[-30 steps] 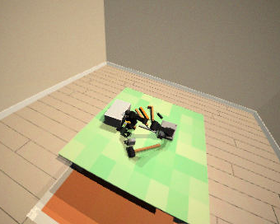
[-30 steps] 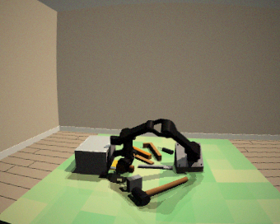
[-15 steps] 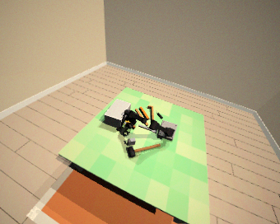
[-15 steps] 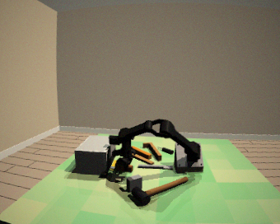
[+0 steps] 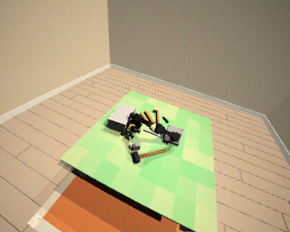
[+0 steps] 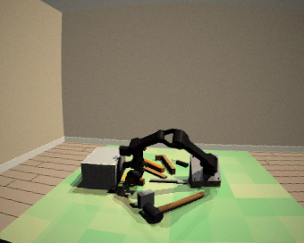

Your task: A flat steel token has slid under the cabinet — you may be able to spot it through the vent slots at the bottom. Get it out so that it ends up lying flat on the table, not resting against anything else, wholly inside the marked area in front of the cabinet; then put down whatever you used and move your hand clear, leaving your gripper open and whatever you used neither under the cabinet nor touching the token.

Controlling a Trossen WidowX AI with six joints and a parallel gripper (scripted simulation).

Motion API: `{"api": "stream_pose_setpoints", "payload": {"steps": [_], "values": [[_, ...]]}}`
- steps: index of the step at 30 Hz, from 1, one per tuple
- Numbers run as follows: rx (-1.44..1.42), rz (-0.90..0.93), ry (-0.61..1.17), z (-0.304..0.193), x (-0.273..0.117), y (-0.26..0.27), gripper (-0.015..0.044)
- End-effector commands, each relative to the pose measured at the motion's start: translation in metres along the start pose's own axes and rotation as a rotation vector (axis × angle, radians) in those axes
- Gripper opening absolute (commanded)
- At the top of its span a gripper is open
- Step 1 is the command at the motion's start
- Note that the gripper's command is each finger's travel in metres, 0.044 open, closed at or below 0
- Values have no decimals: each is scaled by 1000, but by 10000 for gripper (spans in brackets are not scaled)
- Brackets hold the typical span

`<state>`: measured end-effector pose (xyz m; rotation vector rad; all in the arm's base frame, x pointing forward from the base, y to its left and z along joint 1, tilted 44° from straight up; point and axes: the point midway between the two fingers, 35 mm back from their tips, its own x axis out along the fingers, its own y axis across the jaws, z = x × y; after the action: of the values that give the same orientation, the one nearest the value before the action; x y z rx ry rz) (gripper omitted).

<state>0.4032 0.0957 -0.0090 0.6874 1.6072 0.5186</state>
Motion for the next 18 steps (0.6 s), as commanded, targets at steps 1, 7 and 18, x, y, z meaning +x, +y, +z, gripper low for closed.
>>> {"api": "stream_pose_setpoints", "payload": {"steps": [1, 7, 18], "values": [[-8, -7, -1, -1, 1, -2, 0], [-7, -7, -1, -6, 1, -2, 0], [-7, -7, 0, -16, 1, -1, 0]]}}
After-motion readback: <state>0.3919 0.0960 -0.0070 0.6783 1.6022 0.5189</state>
